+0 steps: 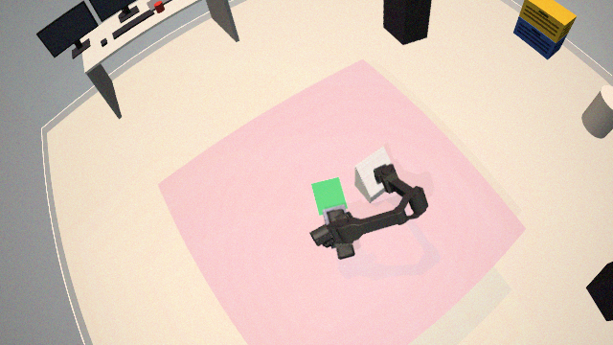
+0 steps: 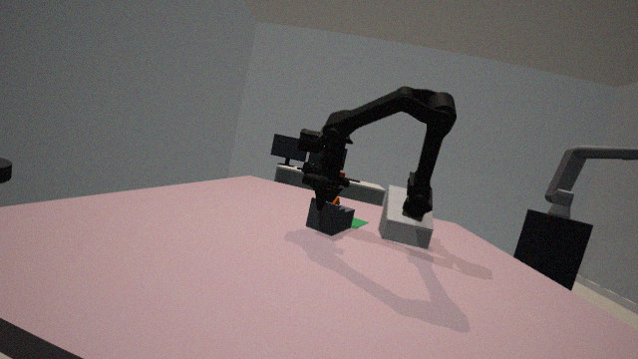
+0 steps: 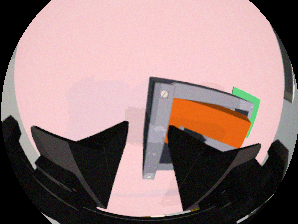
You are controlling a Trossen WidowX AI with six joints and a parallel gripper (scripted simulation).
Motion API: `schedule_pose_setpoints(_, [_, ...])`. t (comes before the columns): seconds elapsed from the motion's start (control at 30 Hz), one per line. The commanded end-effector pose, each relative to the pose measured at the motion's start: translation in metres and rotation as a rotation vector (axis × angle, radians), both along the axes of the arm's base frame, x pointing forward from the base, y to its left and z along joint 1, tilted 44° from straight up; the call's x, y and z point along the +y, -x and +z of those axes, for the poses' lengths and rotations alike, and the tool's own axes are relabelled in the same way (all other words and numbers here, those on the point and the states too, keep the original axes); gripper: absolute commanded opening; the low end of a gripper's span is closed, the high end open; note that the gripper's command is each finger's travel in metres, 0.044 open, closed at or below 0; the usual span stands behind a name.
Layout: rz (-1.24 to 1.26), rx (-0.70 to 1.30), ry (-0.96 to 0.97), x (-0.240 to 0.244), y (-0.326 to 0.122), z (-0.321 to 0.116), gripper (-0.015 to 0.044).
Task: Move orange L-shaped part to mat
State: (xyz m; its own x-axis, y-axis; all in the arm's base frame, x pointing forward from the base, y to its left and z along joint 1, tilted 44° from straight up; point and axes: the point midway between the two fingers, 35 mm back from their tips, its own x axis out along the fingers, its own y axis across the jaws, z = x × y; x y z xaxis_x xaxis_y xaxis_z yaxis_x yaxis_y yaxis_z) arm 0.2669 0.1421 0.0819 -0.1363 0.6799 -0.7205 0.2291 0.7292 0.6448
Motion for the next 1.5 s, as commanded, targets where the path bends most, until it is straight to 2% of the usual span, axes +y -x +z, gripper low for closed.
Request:
schedule_pose_setpoints(0.0, [-0.011,-0.016,0.007,-0.028,-0.009,0.022,0.018])
schedule_pose_setpoints(0.13, [-0.01,-0.013,0.002,-0.062,-0.009,0.051,0.018])
schedule_pose_setpoints(1.03, [-0.028,-0.019,0.001,-0.06,-0.012,0.048,0.018])
schedule_pose_setpoints(1.07, [-0.018,-0.028,0.0,-0.061,-0.012,0.047,0.0206])
schedule_pose_setpoints(1.17, [0.068,-0.109,-0.012,-0.066,-0.012,0.043,0.028])
schedule_pose_setpoints(1.47, [0.604,-0.597,-0.097,-0.094,-0.009,0.02,0.028])
